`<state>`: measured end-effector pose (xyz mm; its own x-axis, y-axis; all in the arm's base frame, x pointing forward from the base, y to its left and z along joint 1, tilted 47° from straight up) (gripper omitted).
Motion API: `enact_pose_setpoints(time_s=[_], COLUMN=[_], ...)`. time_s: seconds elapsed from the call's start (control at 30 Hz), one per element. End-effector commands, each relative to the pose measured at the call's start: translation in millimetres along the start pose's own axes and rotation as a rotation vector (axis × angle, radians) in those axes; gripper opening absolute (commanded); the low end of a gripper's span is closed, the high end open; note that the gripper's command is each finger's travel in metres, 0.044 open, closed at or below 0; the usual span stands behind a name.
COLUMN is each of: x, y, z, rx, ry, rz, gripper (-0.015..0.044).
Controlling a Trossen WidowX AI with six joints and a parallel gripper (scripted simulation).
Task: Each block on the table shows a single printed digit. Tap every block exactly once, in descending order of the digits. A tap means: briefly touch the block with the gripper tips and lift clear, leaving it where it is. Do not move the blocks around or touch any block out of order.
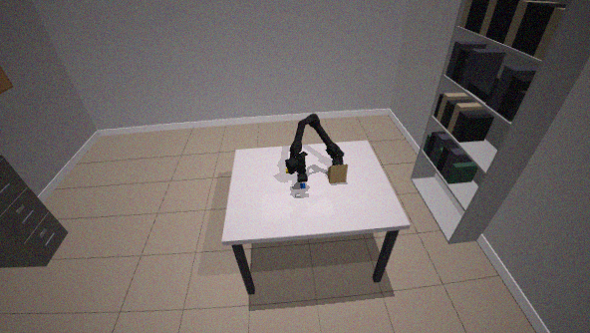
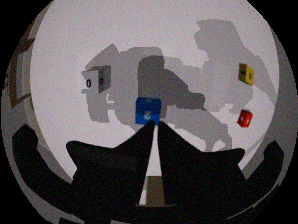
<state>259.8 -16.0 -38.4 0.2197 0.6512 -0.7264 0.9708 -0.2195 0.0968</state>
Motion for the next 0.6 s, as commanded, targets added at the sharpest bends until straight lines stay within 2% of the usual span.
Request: enact_pose_setpoints(time_s=[0.0, 0.07, 0.3, 0.57], x=[3, 1, 8, 97], y=[4, 2, 4, 23], z=[-49, -71, -74, -77], rx=[-0.018, -0.017, -0.018, -0.019], ry=[0.019, 0.017, 0.018, 0.023], rz=[0.013, 0.013, 0.012, 0.016], gripper=[0.0020, 0.0020, 0.0020, 0.0020])
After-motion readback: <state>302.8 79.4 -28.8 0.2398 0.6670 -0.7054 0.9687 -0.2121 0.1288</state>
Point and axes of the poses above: the point midway between the two fingers, 35 mm back from their tips, its own z axis out along the fingers, its own x axis across the jaws, y = z × x, the point moved 1 cm from there along -z, back along the fingers, and after that the axes turned 7 degrees about z, right-handed, at the moved point
